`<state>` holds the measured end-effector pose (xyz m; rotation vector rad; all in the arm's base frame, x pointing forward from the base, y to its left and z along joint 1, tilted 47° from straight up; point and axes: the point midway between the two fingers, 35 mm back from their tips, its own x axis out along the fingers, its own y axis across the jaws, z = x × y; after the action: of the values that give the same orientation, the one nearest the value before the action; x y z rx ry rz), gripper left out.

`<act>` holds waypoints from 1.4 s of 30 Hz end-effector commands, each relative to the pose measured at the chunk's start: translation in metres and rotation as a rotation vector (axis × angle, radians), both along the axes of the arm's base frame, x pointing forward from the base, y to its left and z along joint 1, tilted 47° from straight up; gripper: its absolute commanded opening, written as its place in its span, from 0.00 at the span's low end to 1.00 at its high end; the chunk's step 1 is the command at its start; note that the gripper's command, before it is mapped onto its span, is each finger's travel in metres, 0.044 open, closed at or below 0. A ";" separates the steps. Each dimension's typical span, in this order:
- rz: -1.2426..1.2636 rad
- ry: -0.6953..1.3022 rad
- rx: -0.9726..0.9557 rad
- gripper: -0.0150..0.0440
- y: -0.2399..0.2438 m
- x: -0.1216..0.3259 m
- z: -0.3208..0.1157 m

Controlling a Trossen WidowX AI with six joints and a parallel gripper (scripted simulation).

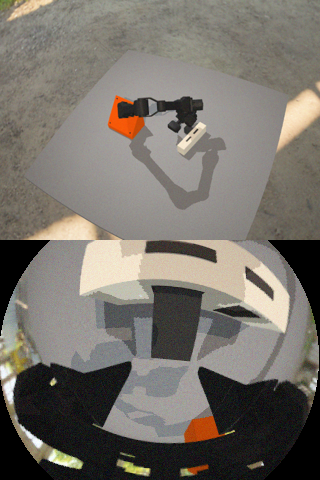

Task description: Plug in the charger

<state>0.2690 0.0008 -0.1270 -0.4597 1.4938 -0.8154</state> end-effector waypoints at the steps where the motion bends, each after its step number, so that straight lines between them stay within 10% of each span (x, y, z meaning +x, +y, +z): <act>1: -0.002 -0.008 0.005 1.00 0.002 -0.005 0.001; 12: 0.009 -0.011 -0.006 1.00 0.003 -0.014 -0.001; 21: 0.342 -0.496 -0.155 1.00 0.058 0.006 0.056; 42: 0.342 -0.496 -0.155 1.00 0.058 0.006 0.056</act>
<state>0.2742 0.0579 -0.0730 -0.5696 0.8773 -0.7076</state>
